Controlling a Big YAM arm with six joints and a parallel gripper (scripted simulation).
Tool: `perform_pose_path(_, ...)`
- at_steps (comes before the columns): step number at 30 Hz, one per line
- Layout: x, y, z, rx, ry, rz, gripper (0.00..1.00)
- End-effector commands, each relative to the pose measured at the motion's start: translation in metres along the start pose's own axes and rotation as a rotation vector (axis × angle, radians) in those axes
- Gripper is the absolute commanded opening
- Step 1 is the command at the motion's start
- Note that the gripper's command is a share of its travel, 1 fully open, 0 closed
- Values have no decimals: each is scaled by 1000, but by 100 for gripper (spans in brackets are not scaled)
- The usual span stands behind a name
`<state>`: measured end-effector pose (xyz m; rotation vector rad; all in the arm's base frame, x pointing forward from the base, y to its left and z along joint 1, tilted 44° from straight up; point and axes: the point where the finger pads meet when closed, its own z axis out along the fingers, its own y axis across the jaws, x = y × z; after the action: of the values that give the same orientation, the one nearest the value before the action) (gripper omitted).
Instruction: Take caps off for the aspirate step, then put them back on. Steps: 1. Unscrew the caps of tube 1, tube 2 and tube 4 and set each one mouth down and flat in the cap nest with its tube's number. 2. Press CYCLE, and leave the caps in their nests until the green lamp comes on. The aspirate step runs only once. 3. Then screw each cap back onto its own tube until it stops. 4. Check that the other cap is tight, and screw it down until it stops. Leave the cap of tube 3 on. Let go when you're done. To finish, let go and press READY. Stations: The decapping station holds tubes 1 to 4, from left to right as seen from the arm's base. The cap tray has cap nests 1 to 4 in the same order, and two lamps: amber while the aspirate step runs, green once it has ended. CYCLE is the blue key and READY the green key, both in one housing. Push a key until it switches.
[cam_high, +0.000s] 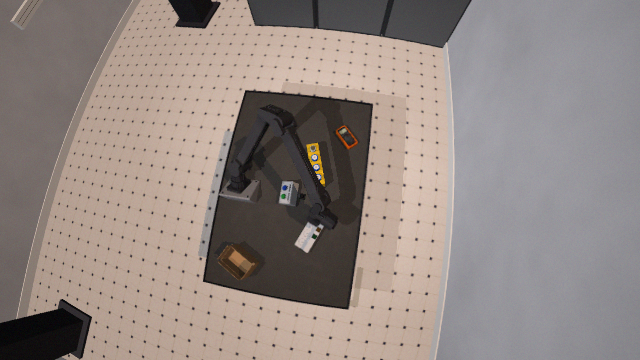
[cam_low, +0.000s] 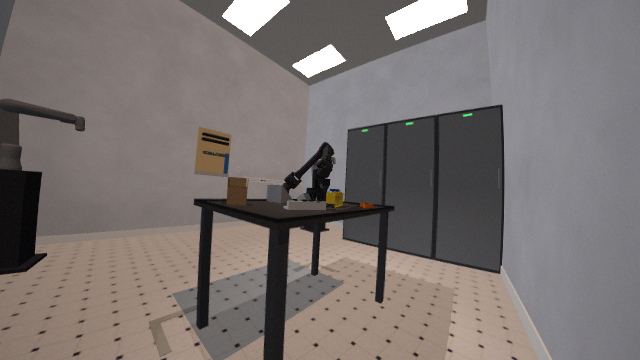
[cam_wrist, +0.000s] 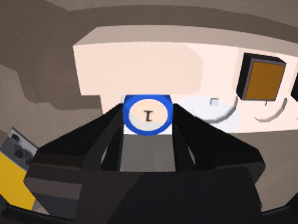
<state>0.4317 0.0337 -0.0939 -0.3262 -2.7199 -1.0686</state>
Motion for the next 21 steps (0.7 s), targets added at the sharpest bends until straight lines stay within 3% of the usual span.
perform_pose_path(1, 5, 5, 17, 6, 26, -5, 0)
perform_pose_path(21, 6, 13, 10, 9, 18, -13, 0)
